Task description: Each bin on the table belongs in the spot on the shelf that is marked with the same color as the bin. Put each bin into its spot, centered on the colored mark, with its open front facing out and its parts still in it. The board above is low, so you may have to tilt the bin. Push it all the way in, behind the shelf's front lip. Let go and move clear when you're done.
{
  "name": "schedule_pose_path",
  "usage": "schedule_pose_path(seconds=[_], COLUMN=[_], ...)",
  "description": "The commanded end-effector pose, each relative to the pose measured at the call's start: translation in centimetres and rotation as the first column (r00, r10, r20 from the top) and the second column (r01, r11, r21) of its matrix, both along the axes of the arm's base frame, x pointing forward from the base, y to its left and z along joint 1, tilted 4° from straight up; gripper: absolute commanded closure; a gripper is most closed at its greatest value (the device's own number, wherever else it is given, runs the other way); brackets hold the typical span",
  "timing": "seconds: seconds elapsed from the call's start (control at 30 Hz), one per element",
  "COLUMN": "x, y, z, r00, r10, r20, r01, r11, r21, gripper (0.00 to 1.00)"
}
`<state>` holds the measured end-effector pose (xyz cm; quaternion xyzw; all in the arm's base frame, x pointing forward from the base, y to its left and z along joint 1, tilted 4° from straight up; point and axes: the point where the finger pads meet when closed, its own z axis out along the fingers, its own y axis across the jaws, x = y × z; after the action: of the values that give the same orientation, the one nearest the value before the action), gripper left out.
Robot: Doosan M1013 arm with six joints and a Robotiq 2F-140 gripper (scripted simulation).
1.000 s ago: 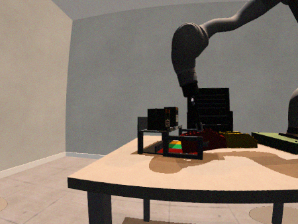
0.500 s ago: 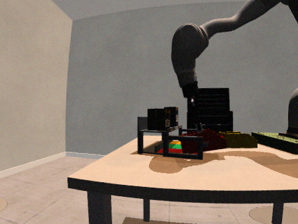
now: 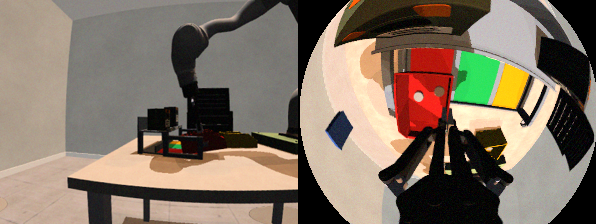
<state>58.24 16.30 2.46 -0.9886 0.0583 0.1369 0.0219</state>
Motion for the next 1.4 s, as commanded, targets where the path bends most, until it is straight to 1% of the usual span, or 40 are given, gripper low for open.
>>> schedule_pose_path(seconds=[0.0,0.9,1.37], x=[0.0,0.3,1.1], y=[0.0,0.0,-0.1], z=[0.0,-0.1,-0.3], r00=[1.000,1.000,1.000], r10=[0.000,0.000,-0.001], r20=[0.000,0.009,0.031], r01=[0.000,0.000,0.001], r11=[1.000,1.000,1.000], r21=[0.000,-0.001,-0.004], gripper=[0.90,0.90,0.90])
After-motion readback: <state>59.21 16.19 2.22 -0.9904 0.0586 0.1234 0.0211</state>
